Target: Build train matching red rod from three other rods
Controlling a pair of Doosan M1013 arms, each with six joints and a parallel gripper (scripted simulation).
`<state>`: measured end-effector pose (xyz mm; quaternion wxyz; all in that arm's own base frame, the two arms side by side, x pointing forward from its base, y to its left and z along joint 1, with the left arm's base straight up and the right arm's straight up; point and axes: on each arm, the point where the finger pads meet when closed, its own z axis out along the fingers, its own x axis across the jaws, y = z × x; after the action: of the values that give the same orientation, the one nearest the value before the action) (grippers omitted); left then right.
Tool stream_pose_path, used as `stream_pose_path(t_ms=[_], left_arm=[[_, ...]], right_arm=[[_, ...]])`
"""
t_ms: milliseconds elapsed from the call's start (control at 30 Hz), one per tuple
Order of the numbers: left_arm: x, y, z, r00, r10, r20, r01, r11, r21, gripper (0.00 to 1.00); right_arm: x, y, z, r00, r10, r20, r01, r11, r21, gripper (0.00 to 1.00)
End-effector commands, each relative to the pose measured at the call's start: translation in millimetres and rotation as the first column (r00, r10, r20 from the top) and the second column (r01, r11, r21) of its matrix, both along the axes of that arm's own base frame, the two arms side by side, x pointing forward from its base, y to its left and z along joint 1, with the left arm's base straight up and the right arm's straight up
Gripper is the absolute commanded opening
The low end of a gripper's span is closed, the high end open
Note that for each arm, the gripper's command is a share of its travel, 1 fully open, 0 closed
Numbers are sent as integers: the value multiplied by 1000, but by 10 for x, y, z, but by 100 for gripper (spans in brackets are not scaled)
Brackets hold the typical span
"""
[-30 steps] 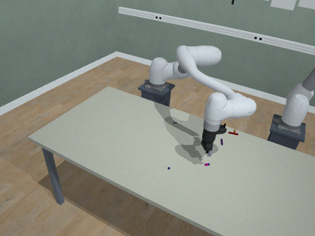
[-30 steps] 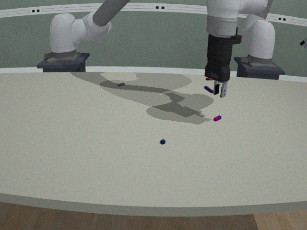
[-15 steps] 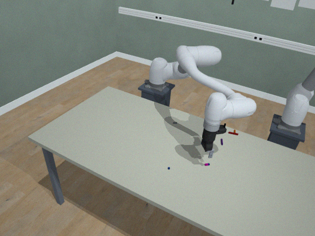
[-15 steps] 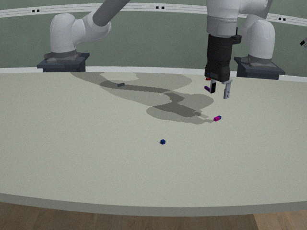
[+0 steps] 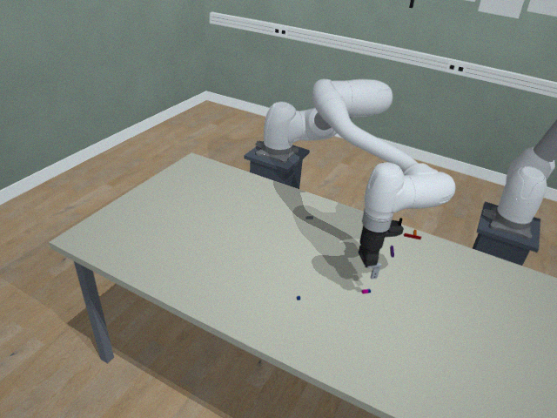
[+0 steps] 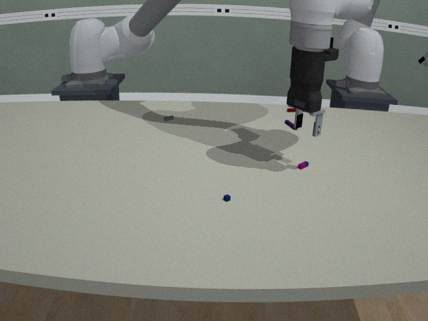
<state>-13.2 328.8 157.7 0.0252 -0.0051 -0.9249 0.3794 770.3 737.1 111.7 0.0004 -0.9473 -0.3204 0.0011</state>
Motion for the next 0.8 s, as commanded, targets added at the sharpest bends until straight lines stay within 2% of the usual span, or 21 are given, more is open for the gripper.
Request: stream_pose_path(t_ms=[0, 200, 400, 467, 500, 767], left_arm=[[0, -42, 11, 1000, 5, 5, -5, 1000, -6, 100], [0, -42, 11, 1000, 5, 5, -5, 1000, -6, 100], [0, -42, 11, 1000, 5, 5, -5, 1000, -6, 100], [0, -42, 11, 1000, 5, 5, -5, 1000, -6, 100], [0, -42, 11, 1000, 5, 5, -5, 1000, -6, 100], [0, -42, 11, 1000, 5, 5, -5, 1000, -6, 100]], right_arm=[[-162, 136, 15, 997, -81, 7, 81, 997, 2, 100], [-657, 449, -1, 947, -321, 7, 321, 947, 4, 100], [-1095, 668, -19, 858, -513, 5, 513, 858, 4, 100], [-1095, 668, -19, 858, -513, 5, 513, 858, 4, 100], [-1258, 736, -26, 816, -578, 5, 578, 816, 5, 100], [-1862, 927, -55, 621, -783, 3, 783, 621, 5, 100]])
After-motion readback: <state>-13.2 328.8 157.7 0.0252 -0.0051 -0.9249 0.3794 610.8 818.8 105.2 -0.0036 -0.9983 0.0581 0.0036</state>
